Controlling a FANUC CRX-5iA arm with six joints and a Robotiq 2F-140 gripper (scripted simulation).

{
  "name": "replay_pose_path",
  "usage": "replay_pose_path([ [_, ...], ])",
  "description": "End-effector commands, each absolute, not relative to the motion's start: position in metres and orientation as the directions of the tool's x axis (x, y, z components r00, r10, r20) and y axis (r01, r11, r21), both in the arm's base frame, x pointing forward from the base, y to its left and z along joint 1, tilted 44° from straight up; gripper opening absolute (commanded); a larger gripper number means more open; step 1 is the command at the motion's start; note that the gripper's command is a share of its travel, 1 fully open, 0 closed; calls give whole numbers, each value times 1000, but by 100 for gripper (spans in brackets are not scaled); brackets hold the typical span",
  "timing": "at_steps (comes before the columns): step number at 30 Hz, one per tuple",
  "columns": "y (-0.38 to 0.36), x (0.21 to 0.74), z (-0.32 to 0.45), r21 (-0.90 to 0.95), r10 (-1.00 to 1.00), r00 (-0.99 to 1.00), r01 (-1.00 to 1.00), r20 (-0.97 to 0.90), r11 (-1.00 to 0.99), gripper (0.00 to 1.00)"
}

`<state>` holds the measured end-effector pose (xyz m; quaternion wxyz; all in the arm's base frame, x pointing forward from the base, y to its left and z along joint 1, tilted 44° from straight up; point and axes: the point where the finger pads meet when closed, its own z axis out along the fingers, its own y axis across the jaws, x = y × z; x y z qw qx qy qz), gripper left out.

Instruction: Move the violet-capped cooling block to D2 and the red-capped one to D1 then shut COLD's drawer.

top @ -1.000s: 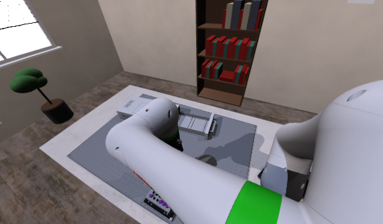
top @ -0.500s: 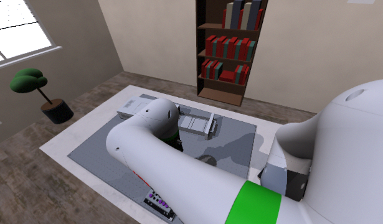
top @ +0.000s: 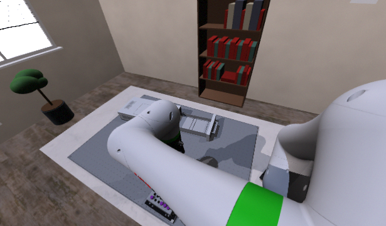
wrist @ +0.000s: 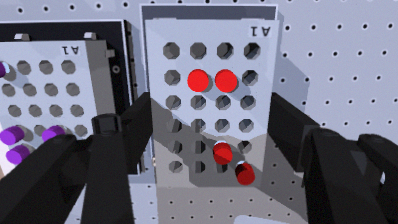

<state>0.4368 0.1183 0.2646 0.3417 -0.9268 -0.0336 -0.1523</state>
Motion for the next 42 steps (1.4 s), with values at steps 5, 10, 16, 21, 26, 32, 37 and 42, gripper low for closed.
replay_pose_path([
  [5, 118, 437, 264, -622, -42, 951, 167, 307, -765, 10],
  [10, 119, 438, 264, -622, -42, 951, 167, 307, -765, 10],
  [16, 119, 438, 263, -622, -42, 951, 167, 307, -765, 10],
  [21, 120, 438, 263, -622, -42, 951, 167, 307, -765, 10],
  [26, 120, 438, 262, -622, -42, 951, 167, 307, -765, 10],
  [32, 121, 438, 262, -622, -42, 951, 167, 307, -765, 10],
  [37, 121, 439, 261, -622, -42, 951, 167, 307, -765, 10],
  [42, 122, 439, 260, -622, -42, 951, 167, 307, -765, 10],
])
